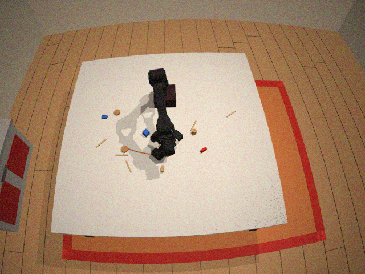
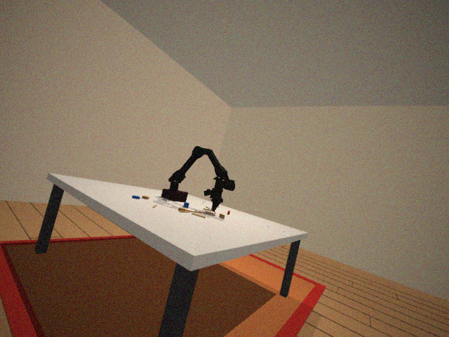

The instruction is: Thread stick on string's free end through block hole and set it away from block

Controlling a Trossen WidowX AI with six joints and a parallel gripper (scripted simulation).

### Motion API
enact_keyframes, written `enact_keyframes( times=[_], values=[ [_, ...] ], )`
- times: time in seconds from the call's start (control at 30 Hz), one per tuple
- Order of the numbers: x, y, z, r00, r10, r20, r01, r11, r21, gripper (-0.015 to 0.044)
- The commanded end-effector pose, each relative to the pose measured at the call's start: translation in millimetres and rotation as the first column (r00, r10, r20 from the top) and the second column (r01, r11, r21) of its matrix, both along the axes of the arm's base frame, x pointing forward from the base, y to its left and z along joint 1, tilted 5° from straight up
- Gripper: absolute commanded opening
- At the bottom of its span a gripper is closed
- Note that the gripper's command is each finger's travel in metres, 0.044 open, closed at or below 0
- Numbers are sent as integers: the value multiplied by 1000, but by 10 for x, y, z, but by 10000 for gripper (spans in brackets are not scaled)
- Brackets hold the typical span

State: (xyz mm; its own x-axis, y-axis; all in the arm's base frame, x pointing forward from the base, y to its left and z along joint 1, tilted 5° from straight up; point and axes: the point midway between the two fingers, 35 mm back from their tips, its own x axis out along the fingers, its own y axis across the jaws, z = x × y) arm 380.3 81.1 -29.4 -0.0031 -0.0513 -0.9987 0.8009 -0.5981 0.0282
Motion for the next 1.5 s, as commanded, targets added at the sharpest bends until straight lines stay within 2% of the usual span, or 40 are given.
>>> enact_keyframes(
  times=[0.0,1.47],
  values=[
    [-27,-5,-18,1000,-5,-3,5,1000,1,0],
    [-302,-434,18,1000,-5,-3,5,1000,0,0]
  ],
)
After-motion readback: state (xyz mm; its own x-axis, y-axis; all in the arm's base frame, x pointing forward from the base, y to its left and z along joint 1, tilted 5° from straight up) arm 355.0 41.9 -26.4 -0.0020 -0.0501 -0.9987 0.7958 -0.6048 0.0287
